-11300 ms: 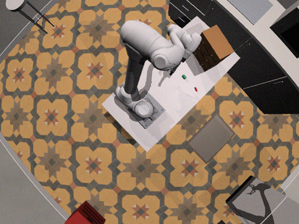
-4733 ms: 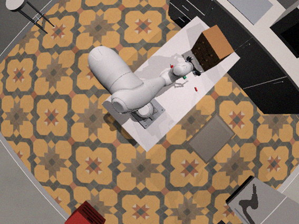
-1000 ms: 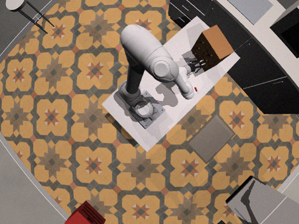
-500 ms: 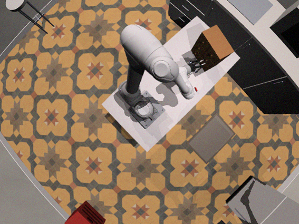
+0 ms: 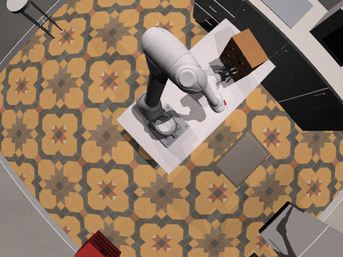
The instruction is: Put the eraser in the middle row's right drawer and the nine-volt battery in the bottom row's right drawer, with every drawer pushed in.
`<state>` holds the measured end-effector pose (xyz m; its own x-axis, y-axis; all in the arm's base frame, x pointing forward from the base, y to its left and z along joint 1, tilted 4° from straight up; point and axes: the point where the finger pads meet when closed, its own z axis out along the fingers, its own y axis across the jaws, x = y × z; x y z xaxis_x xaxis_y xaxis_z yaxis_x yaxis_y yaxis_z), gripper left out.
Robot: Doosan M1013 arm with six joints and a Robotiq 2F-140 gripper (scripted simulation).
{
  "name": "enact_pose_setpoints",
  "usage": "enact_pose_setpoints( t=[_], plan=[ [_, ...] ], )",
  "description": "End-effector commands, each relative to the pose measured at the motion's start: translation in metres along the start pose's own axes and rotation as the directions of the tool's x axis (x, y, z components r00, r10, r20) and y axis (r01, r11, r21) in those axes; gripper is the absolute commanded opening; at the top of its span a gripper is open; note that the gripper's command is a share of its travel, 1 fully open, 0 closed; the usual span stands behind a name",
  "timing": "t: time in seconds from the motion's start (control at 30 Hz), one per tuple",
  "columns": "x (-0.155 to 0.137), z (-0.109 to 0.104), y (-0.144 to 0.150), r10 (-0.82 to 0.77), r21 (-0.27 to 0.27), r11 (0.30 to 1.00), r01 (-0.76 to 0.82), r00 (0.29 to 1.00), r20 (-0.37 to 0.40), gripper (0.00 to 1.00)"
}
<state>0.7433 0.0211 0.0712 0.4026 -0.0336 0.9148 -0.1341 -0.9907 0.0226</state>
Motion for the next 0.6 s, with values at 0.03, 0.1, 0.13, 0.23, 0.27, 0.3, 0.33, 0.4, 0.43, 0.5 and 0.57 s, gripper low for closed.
enact_pose_setpoints(
  t=[0.03, 0.1, 0.13, 0.23, 0.27, 0.3, 0.33, 0.4, 0.43, 0.5, 0.57],
  plan=[
    [0.002, 0.005, 0.000, 0.000, 0.000, 1.000, 0.000, 1.000, 0.000, 0.20],
    [0.003, 0.008, 0.000, 0.000, 0.000, 1.000, 0.000, 1.000, 0.000, 0.20],
    [0.003, 0.009, 0.000, 0.000, 0.000, 1.000, 0.000, 1.000, 0.000, 0.20],
    [0.004, 0.012, 0.000, 0.000, 0.000, 1.000, 0.000, 1.000, 0.000, 0.20],
    [0.005, 0.013, 0.000, 0.000, 0.000, 1.000, 0.000, 1.000, 0.000, 0.20],
    [0.005, 0.013, 0.000, 0.000, 0.000, 1.000, 0.000, 1.000, 0.000, 0.20],
    [0.005, 0.014, 0.000, 0.000, 0.000, 1.000, 0.000, 1.000, 0.000, 0.20],
    [0.005, 0.014, 0.000, 0.000, 0.000, 1.000, 0.000, 1.000, 0.000, 0.20],
    [0.005, 0.014, 0.000, 0.000, 0.000, 1.000, 0.000, 1.000, 0.000, 0.20],
    [0.005, 0.014, 0.000, 0.000, 0.000, 1.000, 0.000, 1.000, 0.000, 0.20],
    [0.005, 0.014, 0.000, 0.000, 0.000, 1.000, 0.000, 1.000, 0.000, 0.20]
  ],
)
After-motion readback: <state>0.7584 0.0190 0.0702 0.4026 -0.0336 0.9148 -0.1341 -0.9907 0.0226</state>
